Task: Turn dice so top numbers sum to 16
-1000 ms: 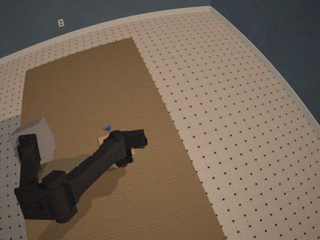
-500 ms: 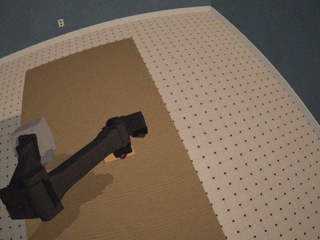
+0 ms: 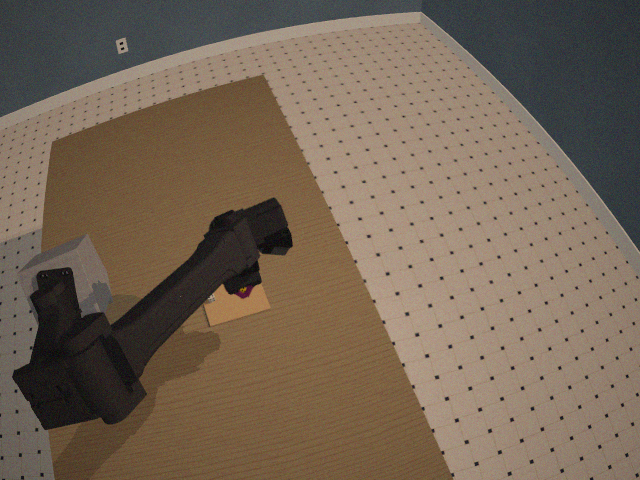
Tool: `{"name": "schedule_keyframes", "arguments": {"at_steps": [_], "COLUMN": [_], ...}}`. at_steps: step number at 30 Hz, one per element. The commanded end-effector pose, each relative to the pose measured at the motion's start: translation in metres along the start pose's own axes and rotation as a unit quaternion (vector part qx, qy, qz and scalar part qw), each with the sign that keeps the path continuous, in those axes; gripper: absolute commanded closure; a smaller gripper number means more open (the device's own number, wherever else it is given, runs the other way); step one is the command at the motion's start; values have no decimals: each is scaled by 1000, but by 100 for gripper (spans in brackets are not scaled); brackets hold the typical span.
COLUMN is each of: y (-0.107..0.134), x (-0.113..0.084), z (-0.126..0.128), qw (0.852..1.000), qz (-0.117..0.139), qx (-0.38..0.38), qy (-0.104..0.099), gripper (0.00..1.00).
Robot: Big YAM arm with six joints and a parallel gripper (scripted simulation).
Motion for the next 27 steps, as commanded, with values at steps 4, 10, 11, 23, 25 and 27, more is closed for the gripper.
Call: {"name": "schedule_keyframes", "arguments": {"at_steps": [4,10,11,23,25,27], "y": [-23,-18,-18,-8,-8,-7], "x": [-7,-1,-1,15,19,23], "z": [94,80,80,92,92,92], "qw": [1000,1000,1000,1000,1000,1000], "qz": [-3,5,5,14,14,15], "qx": [-7,13,13,-10,-10,-10], "qy": [0,-2,-2,0,-1,0], "gripper": [89,89,89,89,89,89]}}
Point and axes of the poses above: the point where the finger pads meet when closed, its own x axis out along the fingers, its own z axis across the jaws, y = z × x, the point moved 4 cm from there along -x, back along the fingers, and after that the axes turned 14 degrees about -x, right-handed, at the moved point
